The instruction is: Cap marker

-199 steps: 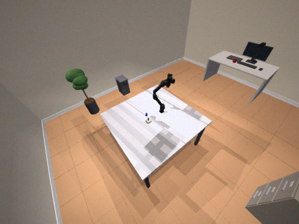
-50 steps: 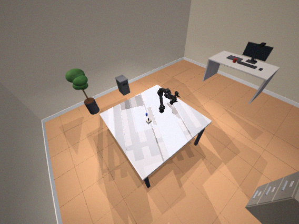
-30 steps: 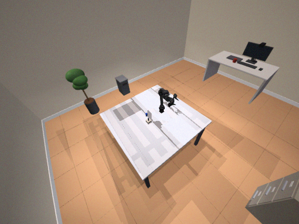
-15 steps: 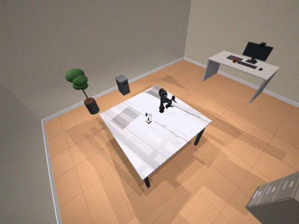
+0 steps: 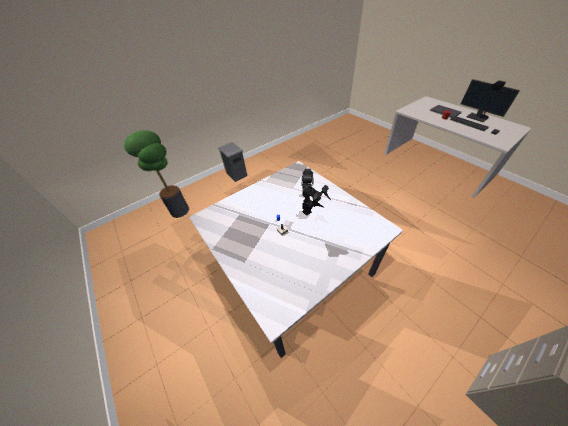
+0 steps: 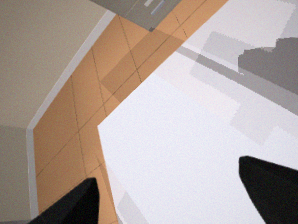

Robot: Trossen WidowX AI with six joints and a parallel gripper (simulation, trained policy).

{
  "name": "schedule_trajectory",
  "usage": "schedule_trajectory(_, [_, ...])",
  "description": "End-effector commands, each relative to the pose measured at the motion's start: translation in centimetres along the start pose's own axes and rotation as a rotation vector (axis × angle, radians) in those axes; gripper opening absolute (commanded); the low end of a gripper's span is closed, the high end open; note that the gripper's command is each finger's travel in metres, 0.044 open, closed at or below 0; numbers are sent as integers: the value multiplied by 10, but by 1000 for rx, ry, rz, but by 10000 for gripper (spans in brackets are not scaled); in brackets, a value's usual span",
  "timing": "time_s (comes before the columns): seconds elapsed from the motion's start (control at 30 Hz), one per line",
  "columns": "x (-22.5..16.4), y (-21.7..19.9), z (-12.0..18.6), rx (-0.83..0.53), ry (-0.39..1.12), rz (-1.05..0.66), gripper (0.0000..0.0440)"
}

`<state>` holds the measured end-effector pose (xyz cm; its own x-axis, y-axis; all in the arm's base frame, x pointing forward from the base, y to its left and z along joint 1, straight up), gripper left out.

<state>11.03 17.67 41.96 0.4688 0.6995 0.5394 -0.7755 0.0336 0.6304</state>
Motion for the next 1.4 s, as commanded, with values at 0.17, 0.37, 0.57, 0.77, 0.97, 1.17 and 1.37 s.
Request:
schedule_trajectory(0.17, [1, -18, 10, -61, -31, 9, 331])
schedule_trajectory(0.37, [2, -29, 19, -106, -57, 15, 331])
schedule_trajectory(0.57, [1, -39, 28, -152, -80, 21, 331])
schedule_trajectory(0.77, [0, -49, 38, -199, -100, 24, 331])
schedule_trajectory(0.97, [-2, -59, 48, -246, -118, 27, 331])
schedule_trajectory(1.17, [-5, -68, 58, -294, -133, 28, 332])
schedule_trajectory(1.37, [-9, -77, 68, -342, -145, 28, 332])
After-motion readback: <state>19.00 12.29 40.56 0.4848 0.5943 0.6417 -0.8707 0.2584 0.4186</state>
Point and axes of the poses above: the point midway between the two fingers, 35 mm back from their tips, its own z axis back along the fingers, its own y axis across the jaws, x = y × z, the point moved 10 cm from there along z, back along the fingers, and after that the axes turned 9 degrees about z, right-handed, at the moved point
